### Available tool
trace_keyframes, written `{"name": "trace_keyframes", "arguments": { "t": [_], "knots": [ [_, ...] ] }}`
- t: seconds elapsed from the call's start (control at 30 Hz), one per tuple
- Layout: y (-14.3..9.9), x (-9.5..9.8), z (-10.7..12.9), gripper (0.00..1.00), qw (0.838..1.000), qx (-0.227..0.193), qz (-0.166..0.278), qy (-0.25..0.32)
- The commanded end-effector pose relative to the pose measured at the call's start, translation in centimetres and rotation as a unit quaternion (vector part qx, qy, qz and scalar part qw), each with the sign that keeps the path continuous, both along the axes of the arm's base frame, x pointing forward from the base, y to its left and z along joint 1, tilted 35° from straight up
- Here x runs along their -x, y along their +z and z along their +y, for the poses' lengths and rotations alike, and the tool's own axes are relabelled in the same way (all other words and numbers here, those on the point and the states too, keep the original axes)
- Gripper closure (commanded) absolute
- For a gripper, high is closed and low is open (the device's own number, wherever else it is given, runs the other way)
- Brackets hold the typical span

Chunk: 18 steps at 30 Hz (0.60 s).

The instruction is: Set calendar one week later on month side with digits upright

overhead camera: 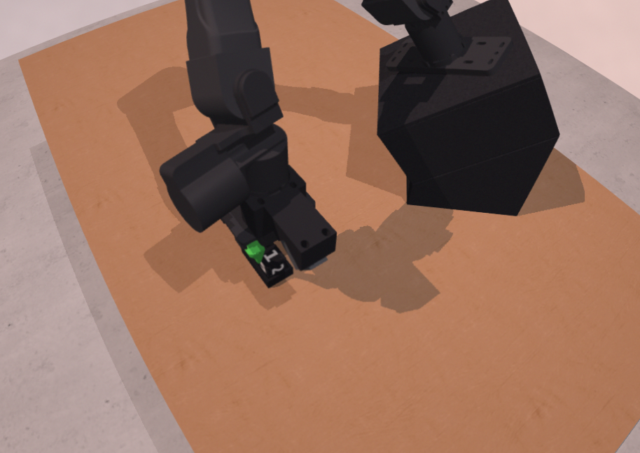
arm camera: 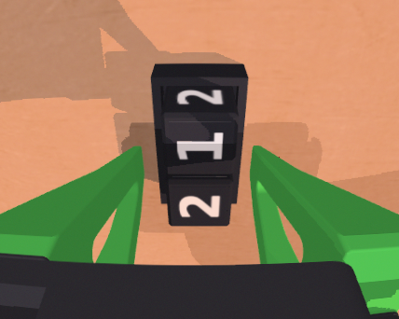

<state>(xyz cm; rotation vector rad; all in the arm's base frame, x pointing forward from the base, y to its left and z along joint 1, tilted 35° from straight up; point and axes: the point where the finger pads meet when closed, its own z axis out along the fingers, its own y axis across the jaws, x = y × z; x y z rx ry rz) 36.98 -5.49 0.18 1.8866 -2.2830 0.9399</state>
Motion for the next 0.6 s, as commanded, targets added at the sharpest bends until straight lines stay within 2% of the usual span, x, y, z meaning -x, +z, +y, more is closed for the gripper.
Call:
{"name": "trace_keyframes", "arguments": {
  "t": [0.0, 0.57],
  "knots": [
    [0.51, -0.41, 0.92, 0.55, 1.000, -0.008, -0.013, 0.008],
    [0.59, -0.92, 1.01, 0.55, 1.000, -0.009, -0.014, 0.008]
  ]
}}
